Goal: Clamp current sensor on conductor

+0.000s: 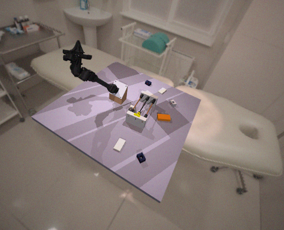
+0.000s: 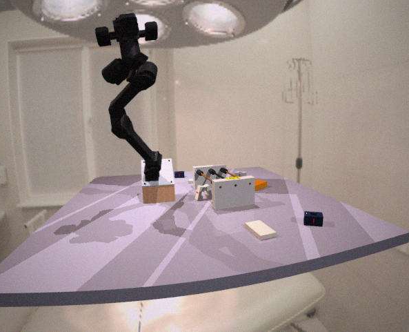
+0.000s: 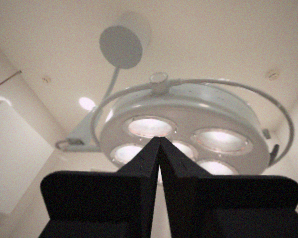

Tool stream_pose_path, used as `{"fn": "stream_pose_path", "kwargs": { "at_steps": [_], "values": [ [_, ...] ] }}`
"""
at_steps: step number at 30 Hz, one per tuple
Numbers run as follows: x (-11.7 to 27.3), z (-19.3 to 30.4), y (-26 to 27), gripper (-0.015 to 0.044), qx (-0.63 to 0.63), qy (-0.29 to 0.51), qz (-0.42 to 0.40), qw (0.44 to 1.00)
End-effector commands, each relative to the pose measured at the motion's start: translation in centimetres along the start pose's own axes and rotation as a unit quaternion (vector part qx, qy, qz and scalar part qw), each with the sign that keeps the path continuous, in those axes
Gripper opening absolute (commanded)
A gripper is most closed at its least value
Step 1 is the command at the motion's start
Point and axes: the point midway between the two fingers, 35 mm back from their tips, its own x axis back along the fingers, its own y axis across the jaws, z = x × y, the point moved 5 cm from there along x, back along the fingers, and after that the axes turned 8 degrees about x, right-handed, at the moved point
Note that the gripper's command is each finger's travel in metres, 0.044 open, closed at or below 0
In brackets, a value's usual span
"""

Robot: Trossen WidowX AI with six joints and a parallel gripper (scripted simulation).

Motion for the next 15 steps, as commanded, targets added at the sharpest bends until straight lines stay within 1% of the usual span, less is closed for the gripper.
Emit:
{"fn": "stream_pose_path", "kwargs": {
  "at_steps": [1, 8, 15],
  "values": [
    [0.0, 0.0, -0.1, 0.0026, 0.000, -0.003, 0.000, 1.000],
    [1.8, -0.6, -4.6, 0.0210, 0.021, -0.105, 0.034, 0.994],
    [4.7, 0.3, -10.2, 0.0394, 0.052, -0.198, 0.130, 0.970]
  ]
}}
